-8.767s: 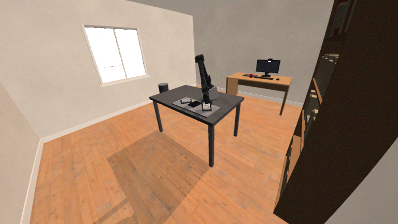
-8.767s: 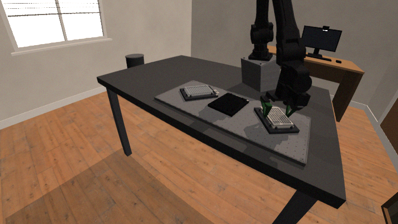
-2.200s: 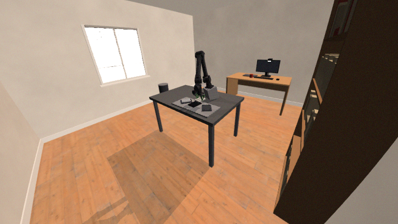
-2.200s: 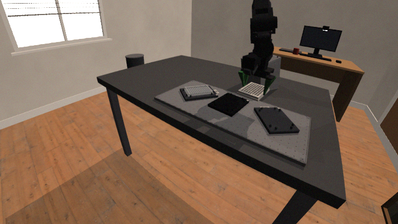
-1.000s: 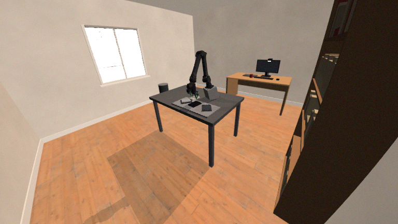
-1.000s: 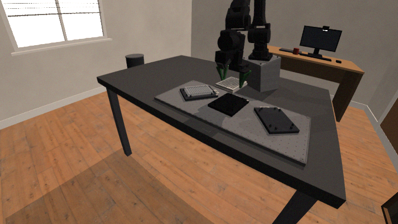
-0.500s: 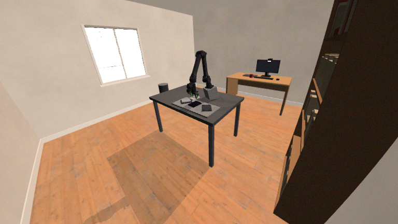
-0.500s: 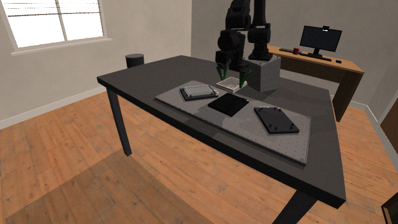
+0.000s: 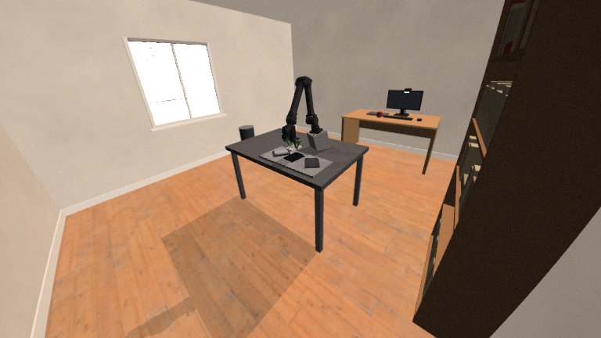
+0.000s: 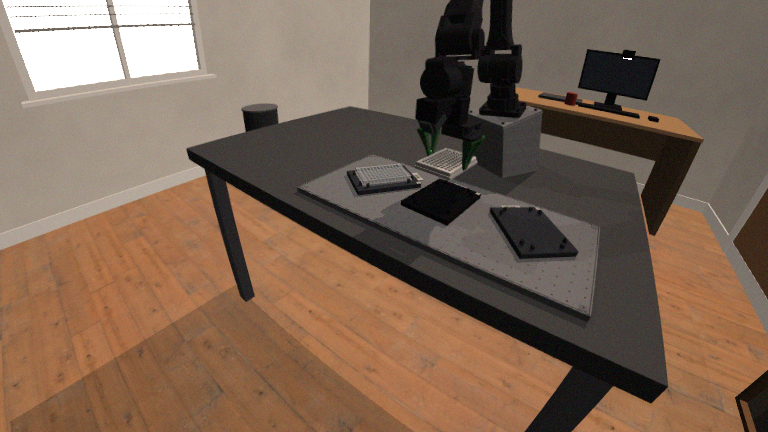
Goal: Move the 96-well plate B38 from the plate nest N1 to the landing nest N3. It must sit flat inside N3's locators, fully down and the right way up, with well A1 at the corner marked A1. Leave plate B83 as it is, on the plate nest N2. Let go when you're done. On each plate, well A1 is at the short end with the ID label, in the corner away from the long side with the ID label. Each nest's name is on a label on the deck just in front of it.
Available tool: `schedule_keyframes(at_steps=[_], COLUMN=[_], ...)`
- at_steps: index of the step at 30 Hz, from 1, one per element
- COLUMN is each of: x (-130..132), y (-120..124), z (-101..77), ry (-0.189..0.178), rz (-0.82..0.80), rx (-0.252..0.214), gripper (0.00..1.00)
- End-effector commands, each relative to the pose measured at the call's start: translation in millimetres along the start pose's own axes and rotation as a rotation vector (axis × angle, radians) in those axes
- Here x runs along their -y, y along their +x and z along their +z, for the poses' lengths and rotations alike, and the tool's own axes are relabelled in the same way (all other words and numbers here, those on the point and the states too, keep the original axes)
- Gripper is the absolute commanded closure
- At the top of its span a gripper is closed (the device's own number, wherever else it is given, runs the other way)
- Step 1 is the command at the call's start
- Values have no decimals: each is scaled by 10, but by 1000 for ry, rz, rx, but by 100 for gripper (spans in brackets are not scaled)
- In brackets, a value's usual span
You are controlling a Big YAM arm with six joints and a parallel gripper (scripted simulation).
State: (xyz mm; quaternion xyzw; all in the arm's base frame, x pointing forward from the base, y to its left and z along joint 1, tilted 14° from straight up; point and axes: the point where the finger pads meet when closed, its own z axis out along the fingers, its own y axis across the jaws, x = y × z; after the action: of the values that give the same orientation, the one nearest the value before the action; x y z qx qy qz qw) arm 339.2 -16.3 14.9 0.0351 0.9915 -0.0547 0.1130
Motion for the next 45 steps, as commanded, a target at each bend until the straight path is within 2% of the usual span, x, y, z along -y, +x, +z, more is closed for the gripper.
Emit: schedule_keyframes(at_steps=[1,45], x=[-42,28], y=[-12,2], z=[38,714], ry=[-4,0], rz=[-9,1], rx=[11,8], gripper=[100,100])
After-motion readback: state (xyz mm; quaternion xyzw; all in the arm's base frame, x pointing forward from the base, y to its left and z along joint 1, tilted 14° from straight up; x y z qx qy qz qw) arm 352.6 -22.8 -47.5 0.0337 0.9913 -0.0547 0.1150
